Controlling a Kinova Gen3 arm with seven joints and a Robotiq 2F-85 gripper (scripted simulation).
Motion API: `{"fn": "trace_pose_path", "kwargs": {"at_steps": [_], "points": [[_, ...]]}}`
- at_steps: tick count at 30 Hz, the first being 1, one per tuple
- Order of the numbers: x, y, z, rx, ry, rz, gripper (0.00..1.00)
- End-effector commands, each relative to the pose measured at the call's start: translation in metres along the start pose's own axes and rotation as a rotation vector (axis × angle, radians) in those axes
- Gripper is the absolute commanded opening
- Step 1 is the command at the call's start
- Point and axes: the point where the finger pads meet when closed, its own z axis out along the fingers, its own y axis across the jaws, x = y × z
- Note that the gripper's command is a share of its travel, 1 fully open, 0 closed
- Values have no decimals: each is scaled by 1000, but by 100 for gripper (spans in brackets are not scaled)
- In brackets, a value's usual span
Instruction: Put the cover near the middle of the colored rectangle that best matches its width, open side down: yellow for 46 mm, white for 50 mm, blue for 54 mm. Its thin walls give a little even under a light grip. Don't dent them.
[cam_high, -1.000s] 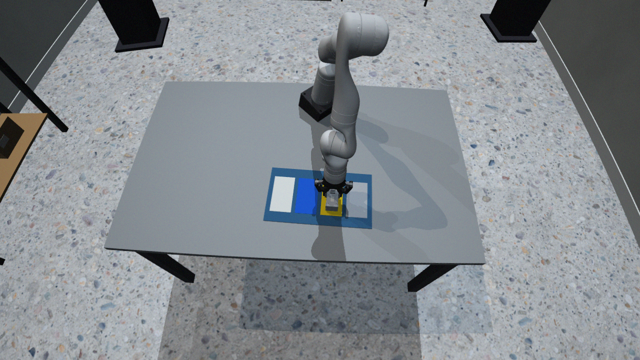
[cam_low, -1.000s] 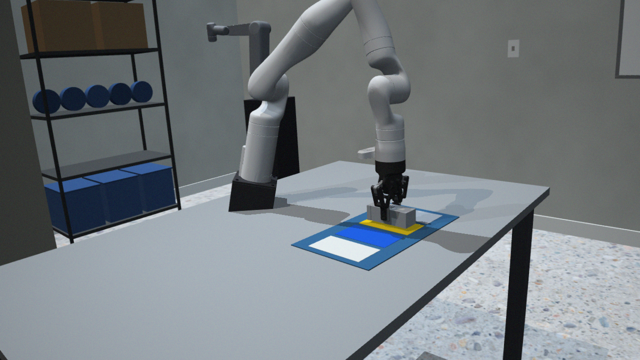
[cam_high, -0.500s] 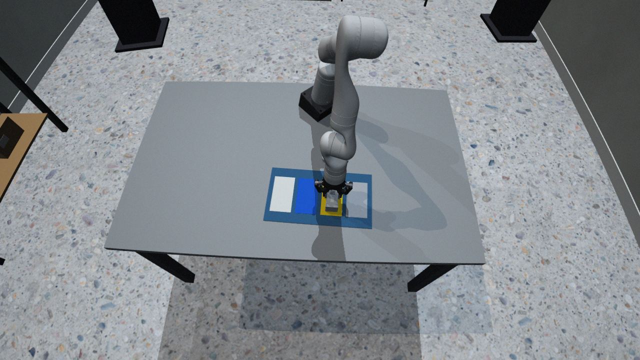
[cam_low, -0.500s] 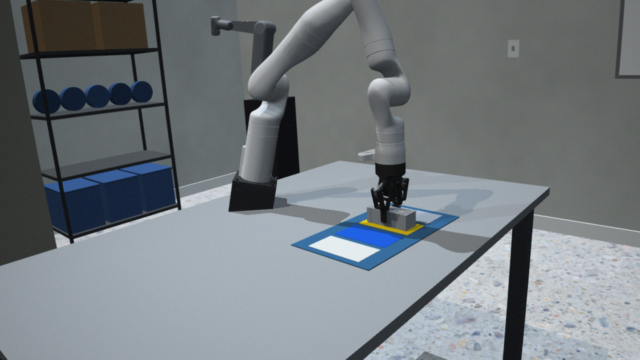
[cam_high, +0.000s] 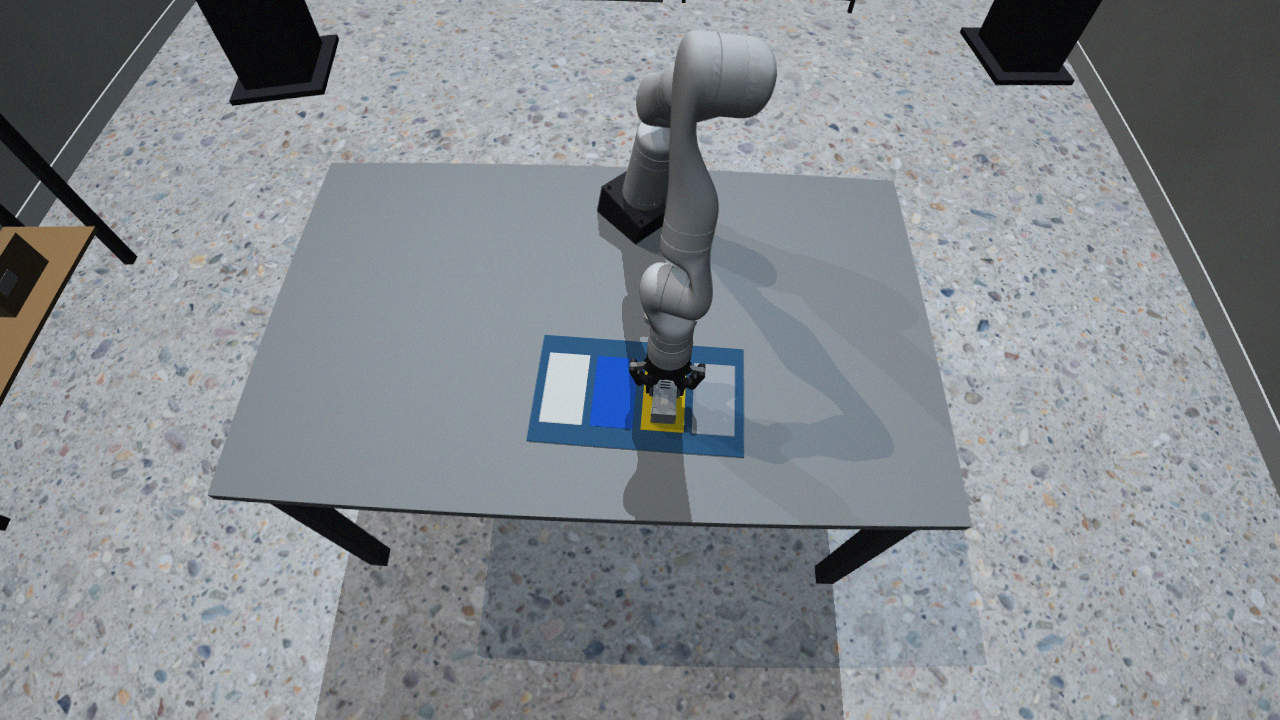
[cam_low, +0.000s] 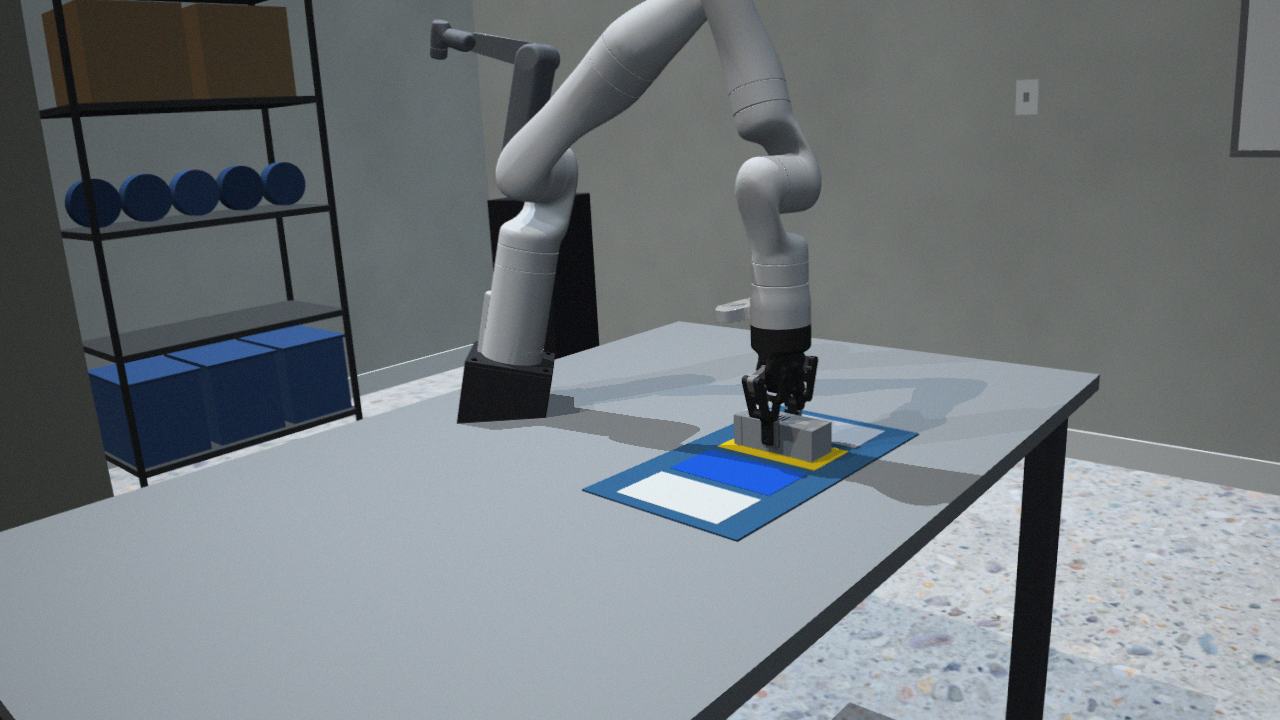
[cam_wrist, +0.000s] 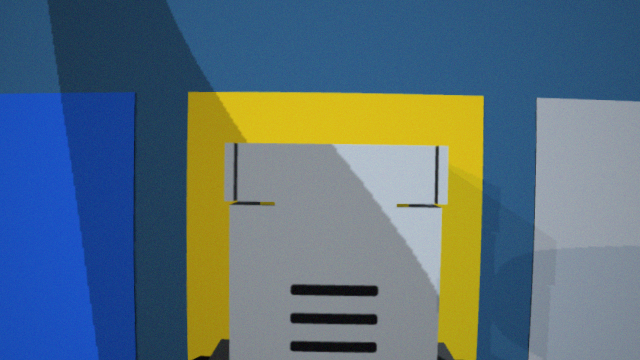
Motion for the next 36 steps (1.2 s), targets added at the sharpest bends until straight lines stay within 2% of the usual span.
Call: {"fn": "trace_pose_path", "kwargs": {"at_steps": [1, 3, 4, 36], "points": [[-1, 0, -1, 0, -2, 0, 0], [-1, 0, -1, 0, -2, 0, 0], [-1, 0, -1, 0, -2, 0, 100], [-1, 0, -1, 0, -2, 0, 100]]}}
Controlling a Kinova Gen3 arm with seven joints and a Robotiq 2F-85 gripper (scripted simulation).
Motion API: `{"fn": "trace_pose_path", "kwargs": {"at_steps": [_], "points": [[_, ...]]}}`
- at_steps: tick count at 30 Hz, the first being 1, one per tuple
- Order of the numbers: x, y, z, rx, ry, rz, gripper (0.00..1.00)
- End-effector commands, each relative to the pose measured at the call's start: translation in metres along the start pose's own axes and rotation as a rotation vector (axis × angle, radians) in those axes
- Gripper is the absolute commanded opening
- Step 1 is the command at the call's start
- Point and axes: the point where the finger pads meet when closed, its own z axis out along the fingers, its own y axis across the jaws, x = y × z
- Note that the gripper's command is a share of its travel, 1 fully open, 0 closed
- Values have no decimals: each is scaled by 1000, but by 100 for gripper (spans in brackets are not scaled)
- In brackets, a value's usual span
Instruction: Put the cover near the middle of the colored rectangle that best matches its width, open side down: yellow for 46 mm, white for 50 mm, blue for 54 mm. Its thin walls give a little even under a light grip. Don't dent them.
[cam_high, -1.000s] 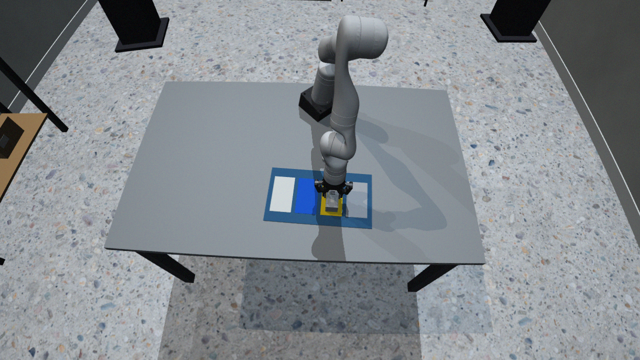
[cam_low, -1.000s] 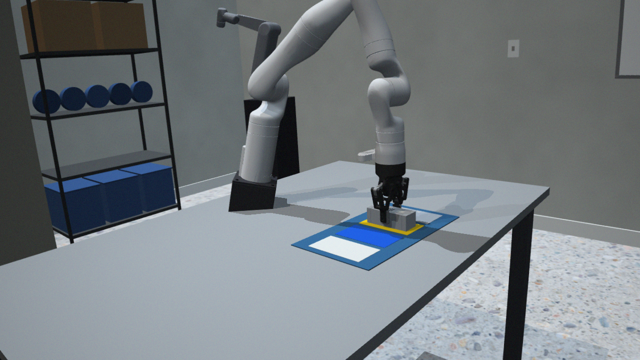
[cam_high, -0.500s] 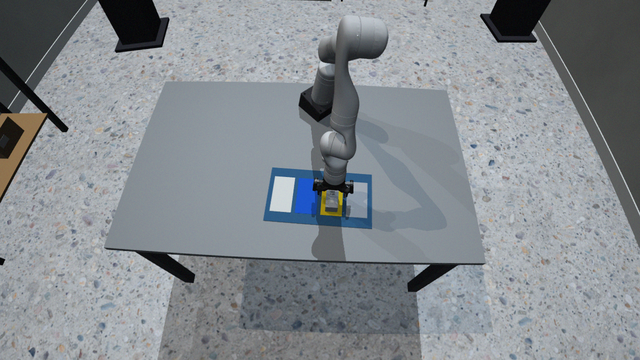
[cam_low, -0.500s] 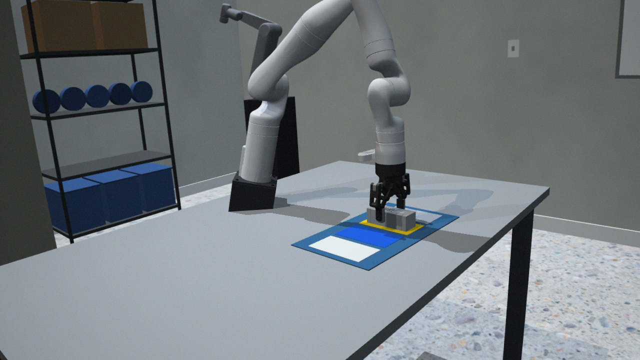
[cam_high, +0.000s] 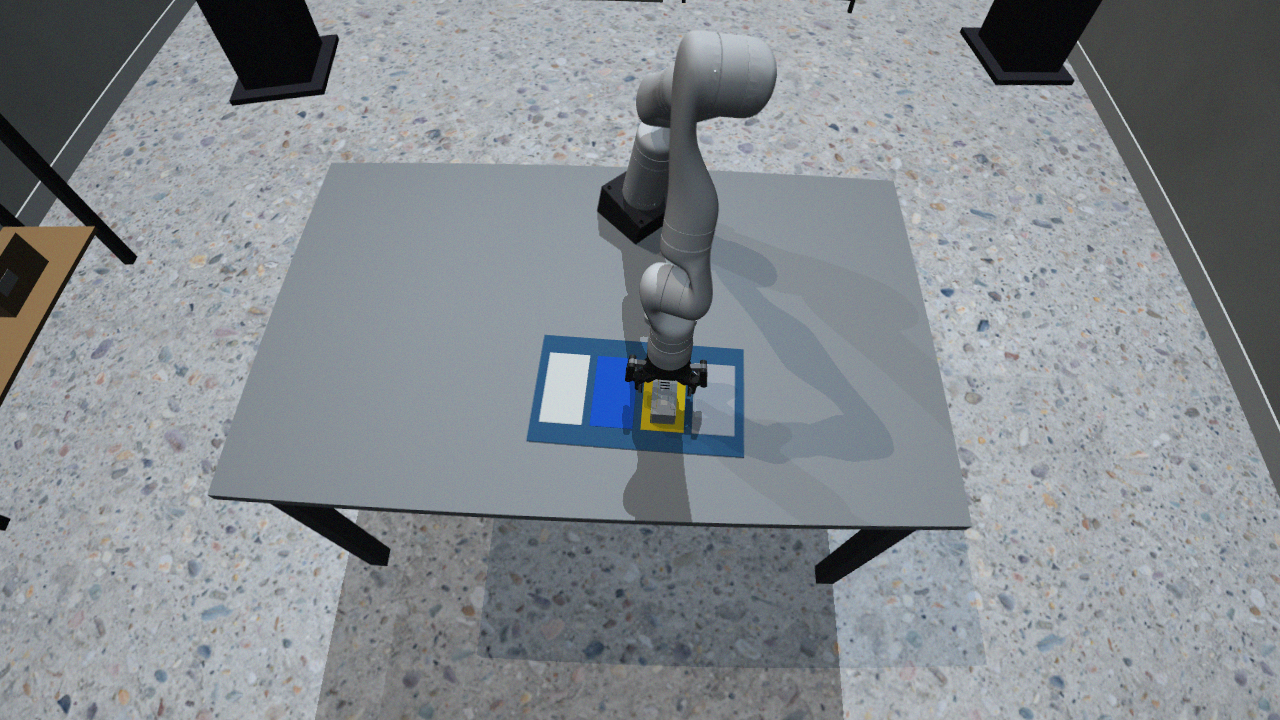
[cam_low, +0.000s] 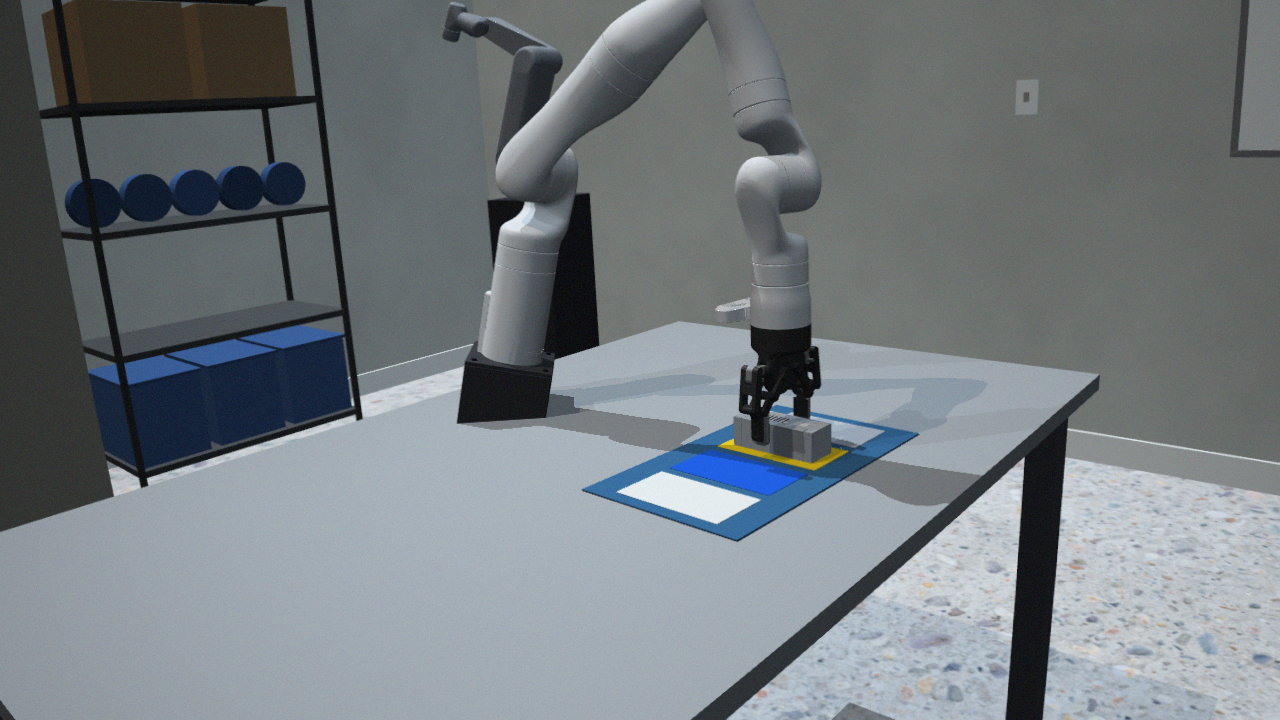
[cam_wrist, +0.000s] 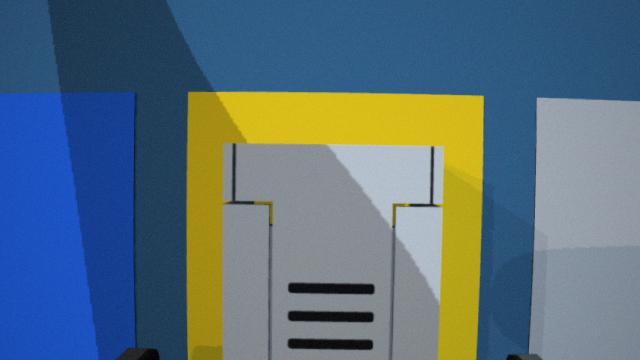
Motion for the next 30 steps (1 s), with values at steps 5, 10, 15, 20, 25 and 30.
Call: {"fn": "trace_pose_path", "kwargs": {"at_steps": [5, 10, 15, 20, 25, 30], "points": [[-1, 0, -1, 0, -2, 0, 100], [-1, 0, -4, 0, -2, 0, 100], [-1, 0, -14, 0, -2, 0, 100], [-1, 0, -30, 0, -2, 0, 100], [-1, 0, -42, 0, -2, 0, 100], [0, 0, -63, 0, -2, 0, 100]]}}
